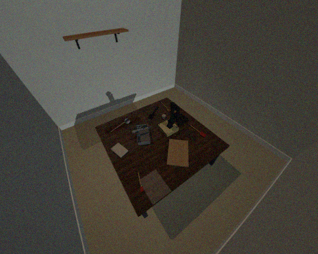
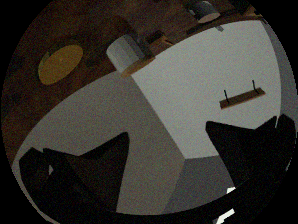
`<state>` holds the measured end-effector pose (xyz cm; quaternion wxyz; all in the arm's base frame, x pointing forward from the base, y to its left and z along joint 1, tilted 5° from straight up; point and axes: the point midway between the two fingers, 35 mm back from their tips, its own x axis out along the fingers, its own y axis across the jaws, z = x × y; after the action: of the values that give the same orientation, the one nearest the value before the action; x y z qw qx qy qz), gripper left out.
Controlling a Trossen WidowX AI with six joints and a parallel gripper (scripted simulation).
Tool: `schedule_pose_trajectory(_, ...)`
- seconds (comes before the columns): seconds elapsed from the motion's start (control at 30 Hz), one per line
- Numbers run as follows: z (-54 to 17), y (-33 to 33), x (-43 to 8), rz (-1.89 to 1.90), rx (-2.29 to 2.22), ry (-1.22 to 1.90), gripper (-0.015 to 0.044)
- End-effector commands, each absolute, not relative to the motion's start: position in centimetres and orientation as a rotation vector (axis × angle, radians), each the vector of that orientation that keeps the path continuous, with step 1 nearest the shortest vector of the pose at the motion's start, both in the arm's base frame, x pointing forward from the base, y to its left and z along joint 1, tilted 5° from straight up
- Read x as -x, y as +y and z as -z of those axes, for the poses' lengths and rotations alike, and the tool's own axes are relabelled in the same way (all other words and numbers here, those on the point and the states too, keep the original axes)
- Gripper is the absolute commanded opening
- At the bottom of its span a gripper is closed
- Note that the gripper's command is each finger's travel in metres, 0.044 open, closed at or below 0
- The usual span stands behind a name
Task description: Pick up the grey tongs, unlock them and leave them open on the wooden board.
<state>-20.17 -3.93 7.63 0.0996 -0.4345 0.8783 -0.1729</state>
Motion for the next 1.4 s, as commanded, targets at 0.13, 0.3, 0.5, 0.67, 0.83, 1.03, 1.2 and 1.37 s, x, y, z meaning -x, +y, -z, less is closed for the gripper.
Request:
schedule_pose_trajectory(0.13,-7.0,-2.8,20.7,0.468,1.191,2.632,0.0269)
schedule_pose_trajectory(0.3,-6.0,0.6,22.0,0.346,0.975,2.719,0.0260)
schedule_pose_trajectory(0.5,-4.9,6.9,22.7,0.136,0.630,2.793,0.0260)
schedule_pose_trajectory(0.67,-4.5,12.8,21.7,-0.061,0.337,2.793,0.0260)
schedule_pose_trajectory(0.83,-4.2,18.2,19.3,-0.228,0.077,2.721,0.0260)
schedule_pose_trajectory(1.03,-4.1,24.1,14.8,-0.387,-0.184,2.557,0.0260)
schedule_pose_trajectory(1.2,-4.2,28.2,9.3,-0.487,-0.371,2.368,0.0260)
schedule_pose_trajectory(1.37,-4.8,30.9,4.1,-0.556,-0.476,2.169,0.0260)
